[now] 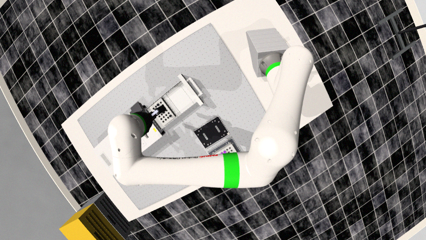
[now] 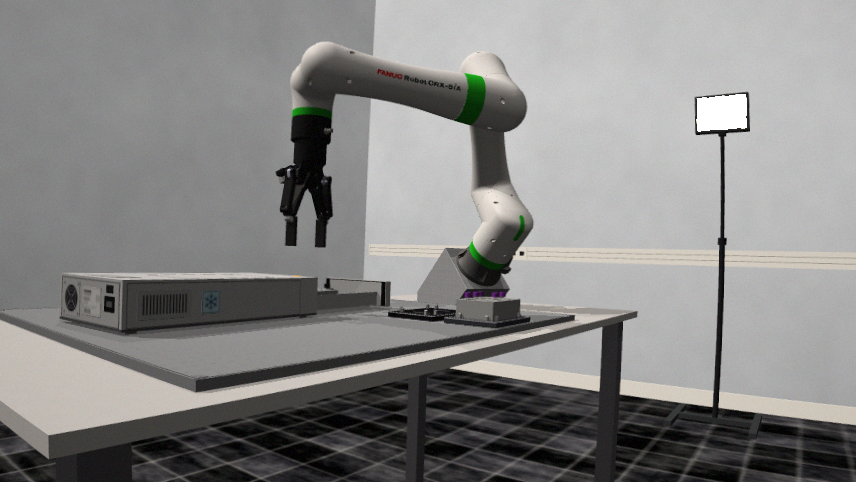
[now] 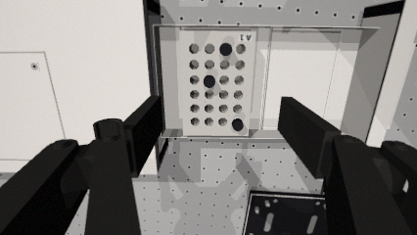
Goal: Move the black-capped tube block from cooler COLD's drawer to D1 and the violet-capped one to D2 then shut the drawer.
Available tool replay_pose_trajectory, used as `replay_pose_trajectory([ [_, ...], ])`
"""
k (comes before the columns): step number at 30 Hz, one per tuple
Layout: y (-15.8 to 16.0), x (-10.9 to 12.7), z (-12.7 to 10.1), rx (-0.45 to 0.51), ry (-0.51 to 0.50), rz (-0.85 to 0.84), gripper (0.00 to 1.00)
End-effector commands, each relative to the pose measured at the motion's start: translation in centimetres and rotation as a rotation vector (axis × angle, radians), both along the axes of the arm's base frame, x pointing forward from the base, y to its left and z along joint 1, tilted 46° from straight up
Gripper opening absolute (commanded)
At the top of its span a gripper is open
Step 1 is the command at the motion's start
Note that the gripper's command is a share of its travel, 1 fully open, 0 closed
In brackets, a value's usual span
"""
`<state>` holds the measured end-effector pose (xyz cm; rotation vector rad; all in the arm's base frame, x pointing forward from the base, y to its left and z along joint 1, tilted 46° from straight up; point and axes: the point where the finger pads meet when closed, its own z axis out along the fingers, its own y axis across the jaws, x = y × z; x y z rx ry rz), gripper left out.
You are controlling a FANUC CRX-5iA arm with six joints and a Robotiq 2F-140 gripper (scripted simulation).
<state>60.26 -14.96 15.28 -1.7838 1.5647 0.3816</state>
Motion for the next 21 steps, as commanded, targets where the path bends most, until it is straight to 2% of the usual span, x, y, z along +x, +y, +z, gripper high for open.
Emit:
replay_pose_trajectory([
  [1, 0.1, 0.1, -0.1, -0.001, -0.001, -0.001, 0.66],
  [21, 1.8, 0.6, -1.8, -0.001, -0.001, -0.001, 0.66],
])
